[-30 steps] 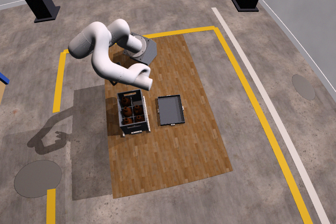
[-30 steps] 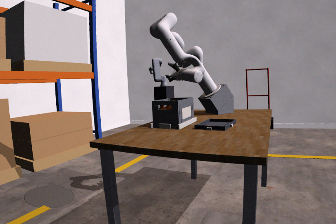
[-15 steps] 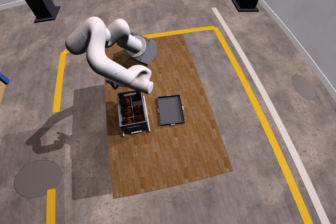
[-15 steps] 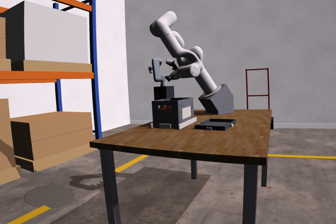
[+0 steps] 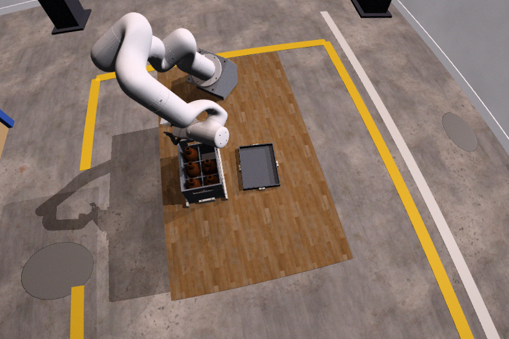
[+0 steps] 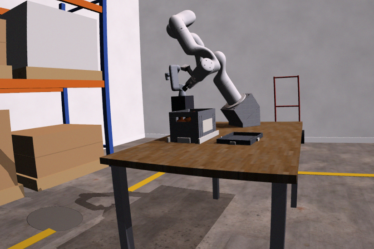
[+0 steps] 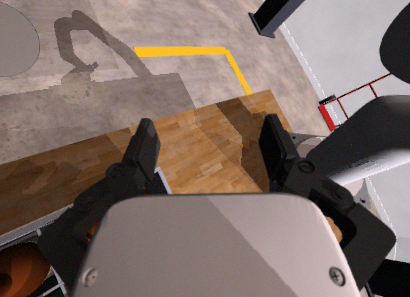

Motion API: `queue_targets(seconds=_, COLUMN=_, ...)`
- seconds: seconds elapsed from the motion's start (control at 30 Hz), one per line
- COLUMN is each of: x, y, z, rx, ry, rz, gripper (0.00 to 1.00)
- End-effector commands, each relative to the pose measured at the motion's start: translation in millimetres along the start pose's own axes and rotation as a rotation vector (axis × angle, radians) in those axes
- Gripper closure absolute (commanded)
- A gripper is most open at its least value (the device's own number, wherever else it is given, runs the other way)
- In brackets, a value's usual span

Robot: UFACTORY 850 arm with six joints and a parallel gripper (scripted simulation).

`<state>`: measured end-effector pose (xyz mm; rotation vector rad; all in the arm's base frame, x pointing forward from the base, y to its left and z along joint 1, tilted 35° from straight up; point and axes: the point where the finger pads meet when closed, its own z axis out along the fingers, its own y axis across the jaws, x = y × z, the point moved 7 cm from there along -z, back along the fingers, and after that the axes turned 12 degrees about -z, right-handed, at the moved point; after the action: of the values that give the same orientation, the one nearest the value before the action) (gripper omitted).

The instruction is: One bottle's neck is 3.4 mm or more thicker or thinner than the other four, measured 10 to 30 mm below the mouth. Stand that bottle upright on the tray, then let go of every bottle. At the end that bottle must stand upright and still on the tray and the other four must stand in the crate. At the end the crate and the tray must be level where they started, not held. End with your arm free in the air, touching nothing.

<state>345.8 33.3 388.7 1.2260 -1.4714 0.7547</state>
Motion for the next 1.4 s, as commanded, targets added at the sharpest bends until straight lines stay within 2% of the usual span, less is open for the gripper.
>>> queue_targets(seconds=0.0, x=5, y=-12, z=-9, rx=0.068, ry=-0.138, rz=0.068, gripper=0.00)
queue_targets(seconds=0.1, x=7, y=-17, z=-13, rx=0.103, ry=-0.207, rz=0.103, gripper=0.00)
queue_targets(seconds=0.17, x=7, y=-17, z=-13, rx=0.103, ry=-0.207, rz=0.103, gripper=0.00)
queue_targets(seconds=0.2, x=9, y=-23, z=-17, rx=0.137, ry=-0.274, rz=0.137, gripper=0.00)
queue_targets(seconds=0.67, x=16, y=-47, z=-30, rx=0.290, ry=-0.578, rz=0.290, gripper=0.00)
queue_targets(seconds=0.73, x=16, y=-47, z=-30, rx=0.290, ry=-0.578, rz=0.290, gripper=0.00)
queue_targets(seconds=0.77, x=17, y=-52, z=-31, rx=0.323, ry=-0.644, rz=0.323, gripper=0.00)
queue_targets(seconds=0.97, x=18, y=-61, z=-34, rx=0.381, ry=-0.762, rz=0.381, gripper=0.00)
queue_targets(seconds=1.0, x=18, y=-61, z=-34, rx=0.381, ry=-0.762, rz=0.381, gripper=0.00)
queue_targets(seconds=1.03, x=17, y=-65, z=-34, rx=0.405, ry=-0.807, rz=0.405, gripper=0.00)
queue_targets(seconds=1.1, x=16, y=-66, z=-34, rx=0.412, ry=-0.821, rz=0.412, gripper=0.00)
queue_targets(seconds=1.13, x=16, y=-70, z=-34, rx=0.436, ry=-0.867, rz=0.436, gripper=0.00)
queue_targets(seconds=1.2, x=15, y=-71, z=-34, rx=0.440, ry=-0.876, rz=0.440, gripper=0.00)
queue_targets(seconds=1.23, x=15, y=-75, z=-34, rx=0.465, ry=-0.925, rz=0.466, gripper=0.00)
queue_targets(seconds=1.3, x=15, y=-75, z=-34, rx=0.465, ry=-0.925, rz=0.466, gripper=0.00)
queue_targets(seconds=1.37, x=14, y=-81, z=-35, rx=0.503, ry=-0.999, rz=0.503, gripper=0.00)
